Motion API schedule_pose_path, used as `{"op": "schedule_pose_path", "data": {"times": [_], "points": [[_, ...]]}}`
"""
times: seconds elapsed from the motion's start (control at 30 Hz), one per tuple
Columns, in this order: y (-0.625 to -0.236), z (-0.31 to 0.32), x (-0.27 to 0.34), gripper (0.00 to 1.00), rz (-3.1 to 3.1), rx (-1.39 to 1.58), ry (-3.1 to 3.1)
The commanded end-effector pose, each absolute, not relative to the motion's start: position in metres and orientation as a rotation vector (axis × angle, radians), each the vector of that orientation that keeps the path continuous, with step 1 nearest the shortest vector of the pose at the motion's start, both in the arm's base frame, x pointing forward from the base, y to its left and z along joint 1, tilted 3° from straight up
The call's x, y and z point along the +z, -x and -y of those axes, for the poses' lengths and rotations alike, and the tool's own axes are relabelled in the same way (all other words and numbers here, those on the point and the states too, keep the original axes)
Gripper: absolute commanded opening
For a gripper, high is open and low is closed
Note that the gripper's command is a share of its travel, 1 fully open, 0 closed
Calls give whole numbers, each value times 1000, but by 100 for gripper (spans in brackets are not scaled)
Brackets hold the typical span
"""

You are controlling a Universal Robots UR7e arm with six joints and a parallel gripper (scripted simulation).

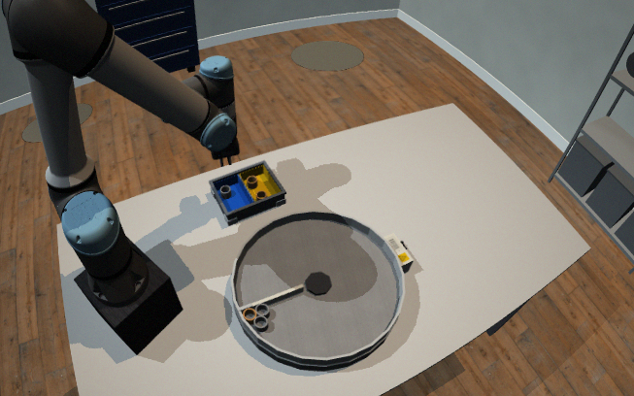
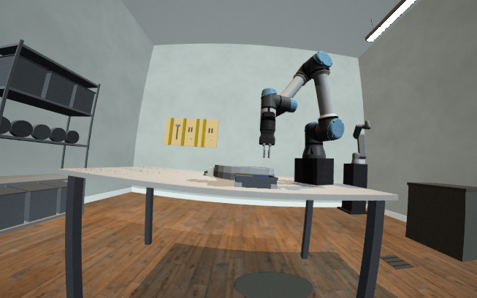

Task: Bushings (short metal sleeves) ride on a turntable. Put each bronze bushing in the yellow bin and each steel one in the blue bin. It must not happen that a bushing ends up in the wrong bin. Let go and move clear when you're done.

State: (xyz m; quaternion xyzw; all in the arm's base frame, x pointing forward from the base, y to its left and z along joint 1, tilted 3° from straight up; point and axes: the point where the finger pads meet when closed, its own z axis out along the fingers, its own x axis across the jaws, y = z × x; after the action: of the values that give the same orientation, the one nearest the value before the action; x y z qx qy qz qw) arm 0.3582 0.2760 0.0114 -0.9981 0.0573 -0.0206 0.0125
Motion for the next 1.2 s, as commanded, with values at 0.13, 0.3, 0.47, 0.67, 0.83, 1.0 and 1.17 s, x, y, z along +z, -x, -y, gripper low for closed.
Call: {"op": "schedule_pose_path", "data": {"times": [0.13,0.3,0.47,0.67,0.83,1.0,1.17], "points": [[-359,-276,12,42,-178,-66,3110],[-353,-226,10,40,-178,-66,3110],[-352,-223,9,40,-178,-66,3110],[-348,-181,8,40,-178,-66,3110],[-346,-170,7,40,-178,-66,3110],[-342,-127,5,40,-178,-65,3110],[-340,-117,5,40,-178,-65,3110]]}}
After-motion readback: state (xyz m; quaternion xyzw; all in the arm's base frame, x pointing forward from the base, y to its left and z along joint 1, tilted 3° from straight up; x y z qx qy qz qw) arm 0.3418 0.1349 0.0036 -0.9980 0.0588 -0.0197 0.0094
